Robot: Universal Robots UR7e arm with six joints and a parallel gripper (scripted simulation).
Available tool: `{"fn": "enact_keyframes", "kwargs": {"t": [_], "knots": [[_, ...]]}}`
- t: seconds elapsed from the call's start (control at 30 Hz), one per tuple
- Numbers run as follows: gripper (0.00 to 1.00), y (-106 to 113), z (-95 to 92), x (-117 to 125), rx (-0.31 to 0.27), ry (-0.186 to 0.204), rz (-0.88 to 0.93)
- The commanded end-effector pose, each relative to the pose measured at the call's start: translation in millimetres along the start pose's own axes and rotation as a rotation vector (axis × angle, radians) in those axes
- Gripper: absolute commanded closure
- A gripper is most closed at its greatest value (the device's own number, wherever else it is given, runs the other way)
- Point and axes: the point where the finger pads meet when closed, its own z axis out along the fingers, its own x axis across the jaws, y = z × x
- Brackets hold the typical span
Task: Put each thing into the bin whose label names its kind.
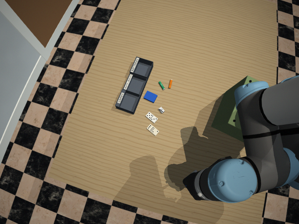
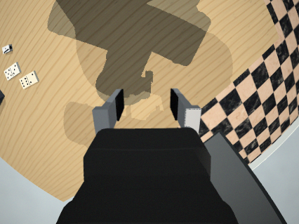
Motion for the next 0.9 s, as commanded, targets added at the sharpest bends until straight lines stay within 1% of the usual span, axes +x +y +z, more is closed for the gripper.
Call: {"fn": "enact_keyframes", "kwargs": {"t": [0.0,0.53,0.57,0.77,0.87], "knots": [[0.00,0,-0.1,0,-0.001,0.000,0.000],[0.00,0,-0.1,0,-0.001,0.000,0.000],[0.69,1,-8.3,1,-0.001,0.000,0.000],[0.69,8,-57.8,5,-0.001,0.000,0.000],[0.69,8,-59.3,5,-0.001,0.000,0.000]]}}
